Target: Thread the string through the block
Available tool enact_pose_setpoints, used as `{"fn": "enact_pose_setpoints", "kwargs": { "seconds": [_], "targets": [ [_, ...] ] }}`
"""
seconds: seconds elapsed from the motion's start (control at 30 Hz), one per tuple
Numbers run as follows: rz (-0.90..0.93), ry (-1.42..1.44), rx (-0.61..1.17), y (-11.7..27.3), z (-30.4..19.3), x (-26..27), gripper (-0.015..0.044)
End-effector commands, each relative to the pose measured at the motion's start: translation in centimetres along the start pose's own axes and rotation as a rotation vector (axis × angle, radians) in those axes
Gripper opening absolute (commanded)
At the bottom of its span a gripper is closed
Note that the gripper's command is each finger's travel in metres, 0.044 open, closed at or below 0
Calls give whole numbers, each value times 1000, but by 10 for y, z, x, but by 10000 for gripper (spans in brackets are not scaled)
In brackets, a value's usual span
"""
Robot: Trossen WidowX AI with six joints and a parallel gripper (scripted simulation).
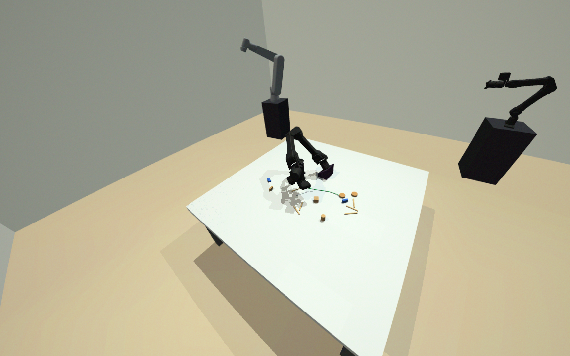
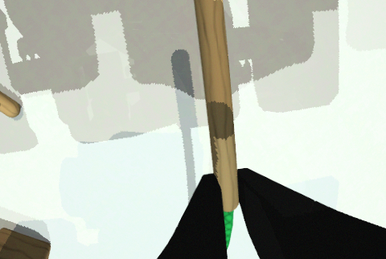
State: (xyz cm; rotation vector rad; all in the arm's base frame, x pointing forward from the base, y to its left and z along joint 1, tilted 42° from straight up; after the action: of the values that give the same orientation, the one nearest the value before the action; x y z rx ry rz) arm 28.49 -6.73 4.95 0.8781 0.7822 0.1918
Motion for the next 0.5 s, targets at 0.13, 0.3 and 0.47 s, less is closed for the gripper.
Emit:
{"fn": "enact_pose_setpoints", "kwargs": {
  "seconds": [0.13,0.3,0.47],
  "targets": [
    [9,-7,-2,13,1,1,0],
    [9,-7,-2,18,1,1,0],
    [0,0,-1,14,-1,-1,0]
  ]
}}
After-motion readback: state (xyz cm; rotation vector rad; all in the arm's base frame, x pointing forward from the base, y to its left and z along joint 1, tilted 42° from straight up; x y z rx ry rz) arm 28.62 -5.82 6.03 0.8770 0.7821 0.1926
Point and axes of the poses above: the point midway between the two fingers, 35 mm back from their tips, its own y axis back along the fingers, its own x axis across the jaws, z = x × y, the point moved 2 cm from there along y, back along the fingers, and after that the axes turned 9 degrees about -y, right-handed, at the moved point
